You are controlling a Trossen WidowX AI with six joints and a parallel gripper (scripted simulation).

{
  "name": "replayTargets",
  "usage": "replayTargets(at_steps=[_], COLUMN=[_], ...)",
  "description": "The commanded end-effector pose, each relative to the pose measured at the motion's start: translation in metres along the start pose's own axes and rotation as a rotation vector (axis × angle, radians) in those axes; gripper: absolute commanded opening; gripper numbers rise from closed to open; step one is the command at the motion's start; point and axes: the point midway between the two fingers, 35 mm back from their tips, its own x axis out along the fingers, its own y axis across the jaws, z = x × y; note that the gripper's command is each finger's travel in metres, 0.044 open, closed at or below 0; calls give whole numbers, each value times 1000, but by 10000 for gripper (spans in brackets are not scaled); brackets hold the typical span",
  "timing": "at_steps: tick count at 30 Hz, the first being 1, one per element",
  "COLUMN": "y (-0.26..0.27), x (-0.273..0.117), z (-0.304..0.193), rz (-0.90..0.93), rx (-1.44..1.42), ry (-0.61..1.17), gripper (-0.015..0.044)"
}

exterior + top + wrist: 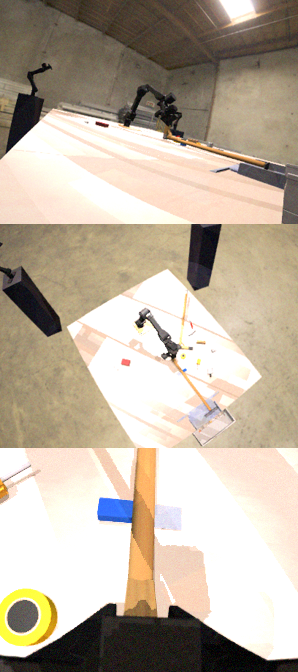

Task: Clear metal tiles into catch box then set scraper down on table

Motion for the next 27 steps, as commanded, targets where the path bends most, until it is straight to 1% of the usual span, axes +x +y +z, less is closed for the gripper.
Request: replayTargets(at_steps=[1,27], y=[1,2], x=[-12,-39], z=[2,-30], rz=[4,5], rx=[2,2], ry=[-27,-27], gripper=[0,0])
